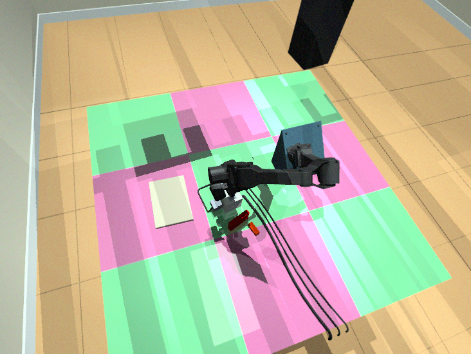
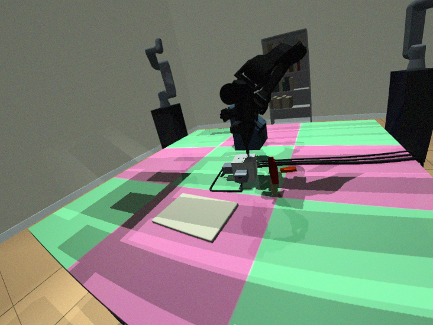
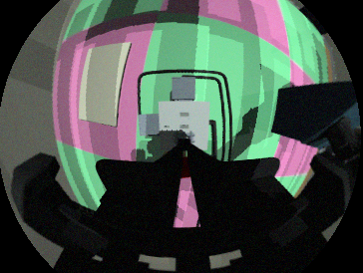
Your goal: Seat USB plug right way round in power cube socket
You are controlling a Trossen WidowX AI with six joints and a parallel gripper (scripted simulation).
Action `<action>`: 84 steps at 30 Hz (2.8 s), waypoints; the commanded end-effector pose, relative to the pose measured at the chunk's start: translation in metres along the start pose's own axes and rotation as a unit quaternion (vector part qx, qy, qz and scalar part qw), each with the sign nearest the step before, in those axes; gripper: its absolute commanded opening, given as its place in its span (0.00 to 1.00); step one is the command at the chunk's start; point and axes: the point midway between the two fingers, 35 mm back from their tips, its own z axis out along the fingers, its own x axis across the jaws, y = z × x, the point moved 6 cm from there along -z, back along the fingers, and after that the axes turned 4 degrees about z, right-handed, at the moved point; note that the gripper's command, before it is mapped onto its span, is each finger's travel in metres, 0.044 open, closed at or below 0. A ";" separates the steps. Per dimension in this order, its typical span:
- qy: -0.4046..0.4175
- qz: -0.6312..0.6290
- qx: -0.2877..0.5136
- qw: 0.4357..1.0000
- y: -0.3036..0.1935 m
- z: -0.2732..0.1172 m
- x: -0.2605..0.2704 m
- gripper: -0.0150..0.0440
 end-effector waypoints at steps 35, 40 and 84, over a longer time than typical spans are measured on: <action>-0.001 0.001 -0.002 1.000 0.000 0.005 0.000 0.25; -0.001 0.001 -0.002 1.000 0.000 0.006 0.000 0.25; -0.001 0.001 -0.002 1.000 -0.001 0.011 -0.001 0.25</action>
